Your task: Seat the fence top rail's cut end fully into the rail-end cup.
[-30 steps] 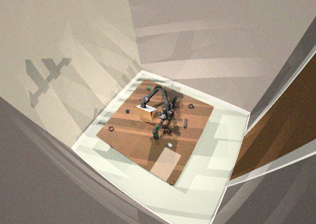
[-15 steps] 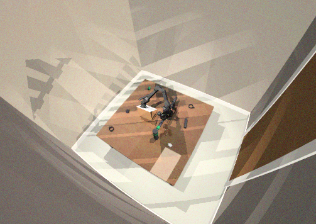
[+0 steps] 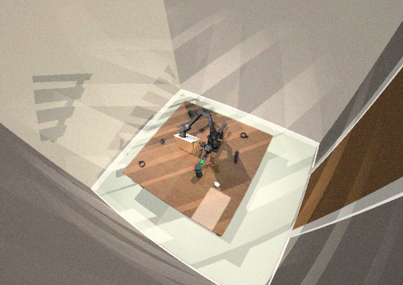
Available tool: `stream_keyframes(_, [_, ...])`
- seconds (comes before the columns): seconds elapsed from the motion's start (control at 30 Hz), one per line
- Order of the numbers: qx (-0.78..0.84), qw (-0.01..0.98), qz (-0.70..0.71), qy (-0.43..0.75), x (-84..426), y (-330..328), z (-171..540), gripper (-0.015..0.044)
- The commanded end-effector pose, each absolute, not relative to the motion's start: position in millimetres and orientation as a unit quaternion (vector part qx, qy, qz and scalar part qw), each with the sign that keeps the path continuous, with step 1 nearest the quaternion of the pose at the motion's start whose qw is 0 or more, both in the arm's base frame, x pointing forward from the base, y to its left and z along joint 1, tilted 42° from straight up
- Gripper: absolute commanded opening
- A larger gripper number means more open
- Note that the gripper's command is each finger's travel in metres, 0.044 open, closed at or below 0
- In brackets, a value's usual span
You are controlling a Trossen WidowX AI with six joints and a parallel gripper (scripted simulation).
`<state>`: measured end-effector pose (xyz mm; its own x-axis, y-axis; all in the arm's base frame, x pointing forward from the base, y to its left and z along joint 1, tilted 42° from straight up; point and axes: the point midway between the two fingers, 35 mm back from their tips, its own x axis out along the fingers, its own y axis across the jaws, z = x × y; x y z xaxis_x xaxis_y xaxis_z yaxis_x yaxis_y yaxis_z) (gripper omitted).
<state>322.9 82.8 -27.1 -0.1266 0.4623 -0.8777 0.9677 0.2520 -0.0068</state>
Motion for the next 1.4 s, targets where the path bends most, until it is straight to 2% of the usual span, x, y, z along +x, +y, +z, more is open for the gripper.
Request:
stream_keyframes(0.0, [0.524, 0.409, -0.318, 0.676, 325.2, 75.4, -28.5, 0.0])
stream_keyframes(1.37, [0.525, 0.402, -0.314, 0.682, 323.5, 80.8, -29.0, 0.0])
